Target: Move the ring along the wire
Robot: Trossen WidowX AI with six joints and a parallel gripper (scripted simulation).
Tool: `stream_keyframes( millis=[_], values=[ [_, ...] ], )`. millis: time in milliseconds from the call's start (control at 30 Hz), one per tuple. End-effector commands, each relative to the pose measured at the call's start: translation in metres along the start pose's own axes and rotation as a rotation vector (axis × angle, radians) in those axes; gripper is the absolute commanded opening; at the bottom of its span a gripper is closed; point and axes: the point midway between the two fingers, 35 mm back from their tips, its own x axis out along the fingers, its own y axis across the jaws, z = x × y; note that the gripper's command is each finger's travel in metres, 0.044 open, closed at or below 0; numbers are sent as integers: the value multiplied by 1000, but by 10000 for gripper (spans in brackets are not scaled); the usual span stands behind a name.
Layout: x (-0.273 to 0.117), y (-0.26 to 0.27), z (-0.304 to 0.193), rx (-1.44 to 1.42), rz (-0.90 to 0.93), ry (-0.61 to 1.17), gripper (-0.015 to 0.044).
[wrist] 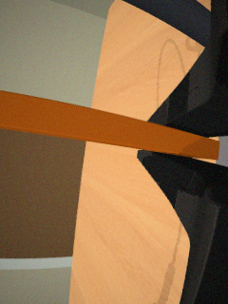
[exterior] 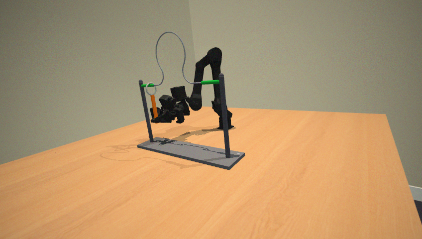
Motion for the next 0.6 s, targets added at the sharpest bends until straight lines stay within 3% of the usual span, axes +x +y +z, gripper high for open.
stream_keyframes(
  millis=[0, 567],
  values=[
    [0, 0, 0, 0, 0, 0, -150],
    [-1, -1, 14, -3, -2, -1, -150]
  ],
)
